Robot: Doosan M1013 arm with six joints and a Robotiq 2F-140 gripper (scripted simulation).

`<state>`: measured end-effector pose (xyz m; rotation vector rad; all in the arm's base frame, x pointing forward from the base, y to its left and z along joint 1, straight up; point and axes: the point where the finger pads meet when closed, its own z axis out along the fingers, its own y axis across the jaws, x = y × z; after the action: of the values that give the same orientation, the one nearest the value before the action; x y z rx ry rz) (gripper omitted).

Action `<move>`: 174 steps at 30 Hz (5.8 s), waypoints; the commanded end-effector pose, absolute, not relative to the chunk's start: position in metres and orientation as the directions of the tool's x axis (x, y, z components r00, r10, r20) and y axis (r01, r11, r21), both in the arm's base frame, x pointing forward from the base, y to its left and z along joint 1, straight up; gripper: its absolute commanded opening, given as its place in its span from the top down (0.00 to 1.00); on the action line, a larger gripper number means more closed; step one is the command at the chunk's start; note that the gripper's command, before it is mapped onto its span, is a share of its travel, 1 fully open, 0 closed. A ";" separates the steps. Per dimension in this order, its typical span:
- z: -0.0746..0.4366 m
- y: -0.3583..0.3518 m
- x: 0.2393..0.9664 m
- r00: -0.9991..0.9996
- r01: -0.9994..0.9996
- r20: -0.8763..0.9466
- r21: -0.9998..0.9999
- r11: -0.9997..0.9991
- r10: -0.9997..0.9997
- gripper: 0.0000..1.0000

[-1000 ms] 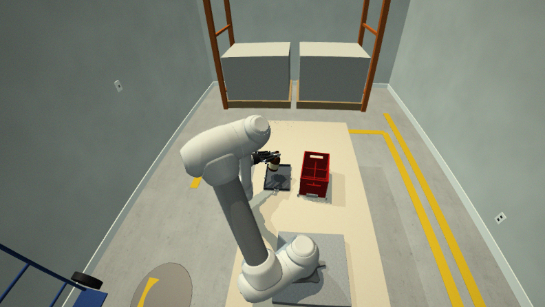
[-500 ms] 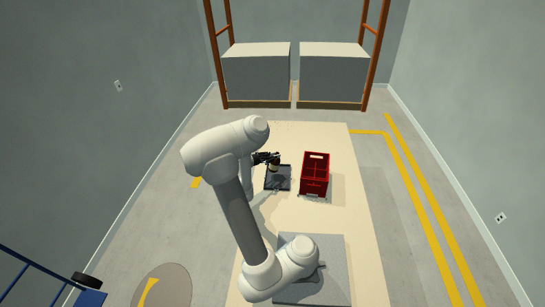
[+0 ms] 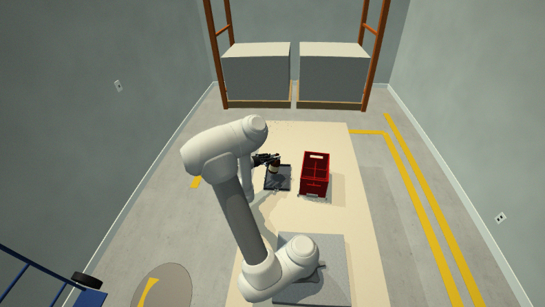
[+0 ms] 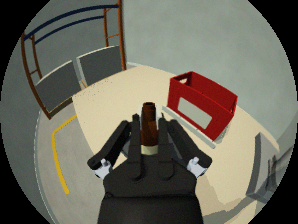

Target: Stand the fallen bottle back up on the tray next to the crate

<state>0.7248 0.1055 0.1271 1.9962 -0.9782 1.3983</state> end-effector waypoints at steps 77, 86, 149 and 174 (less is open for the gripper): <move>0.090 0.105 0.725 0.210 -0.792 0.940 0.004 -0.611 -0.267 0.90; 0.090 0.105 0.725 0.210 -0.792 0.940 0.004 -0.611 -0.267 0.90; 0.090 0.105 0.725 0.210 -0.792 0.940 0.004 -0.611 -0.267 0.00; 0.090 0.105 0.725 0.210 -0.792 0.940 0.004 -0.611 -0.267 0.00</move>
<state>0.7247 0.1054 0.0900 1.9961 -0.9783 1.3983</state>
